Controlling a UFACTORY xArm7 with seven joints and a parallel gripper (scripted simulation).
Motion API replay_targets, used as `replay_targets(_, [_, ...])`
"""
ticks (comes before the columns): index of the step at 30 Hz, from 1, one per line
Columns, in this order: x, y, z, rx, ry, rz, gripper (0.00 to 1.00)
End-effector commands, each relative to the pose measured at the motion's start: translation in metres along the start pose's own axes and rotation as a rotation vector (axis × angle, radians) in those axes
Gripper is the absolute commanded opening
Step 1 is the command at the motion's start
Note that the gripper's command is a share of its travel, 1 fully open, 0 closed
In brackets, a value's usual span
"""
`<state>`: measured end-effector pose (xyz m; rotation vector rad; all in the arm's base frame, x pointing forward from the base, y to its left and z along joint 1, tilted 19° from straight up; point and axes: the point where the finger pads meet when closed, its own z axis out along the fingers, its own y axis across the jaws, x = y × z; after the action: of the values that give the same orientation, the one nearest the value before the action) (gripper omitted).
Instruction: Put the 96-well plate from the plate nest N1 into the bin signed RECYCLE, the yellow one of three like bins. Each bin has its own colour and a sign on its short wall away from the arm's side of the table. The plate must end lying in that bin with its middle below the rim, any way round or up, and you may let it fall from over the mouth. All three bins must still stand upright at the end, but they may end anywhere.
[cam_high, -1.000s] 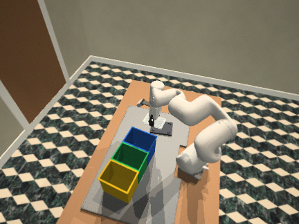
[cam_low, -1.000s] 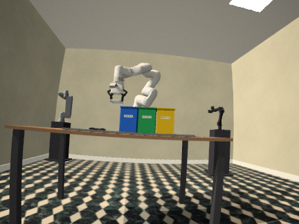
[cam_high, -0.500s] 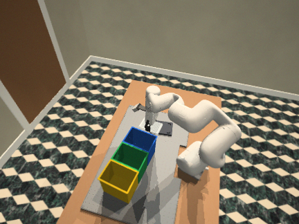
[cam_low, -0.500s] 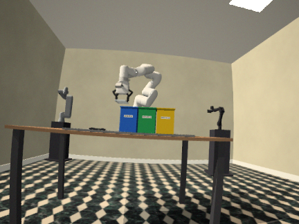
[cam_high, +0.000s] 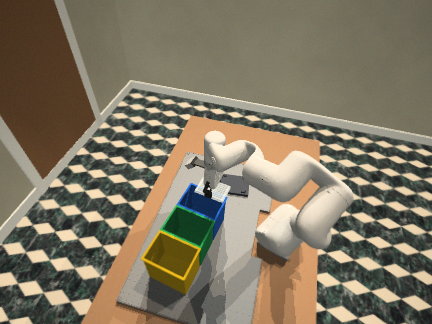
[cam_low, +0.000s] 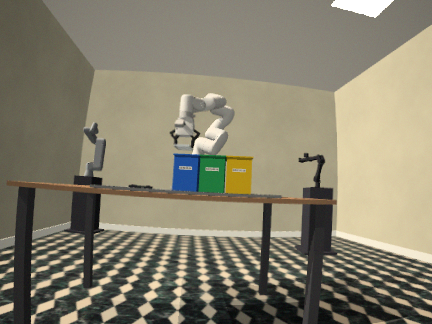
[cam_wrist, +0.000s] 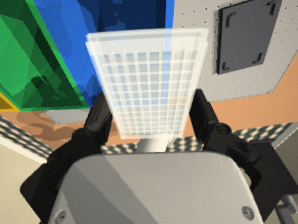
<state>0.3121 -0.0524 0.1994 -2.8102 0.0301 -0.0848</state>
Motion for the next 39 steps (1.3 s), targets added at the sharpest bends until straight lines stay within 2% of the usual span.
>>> replay_targets(1, [0.002,-0.013,-0.001,-0.002,0.004,0.001,0.0])
replay_targets(16, [0.007,-0.062,-0.001,-0.001,0.004,0.001,0.0])
replay_targets(18, [0.007,-0.062,-0.001,-0.001,0.004,0.001,0.0])
replay_targets(33, [0.012,-0.112,0.0,-0.001,0.004,0.001,0.0])
replay_targets(39, [0.013,-0.126,0.001,-0.001,0.004,0.001,0.0])
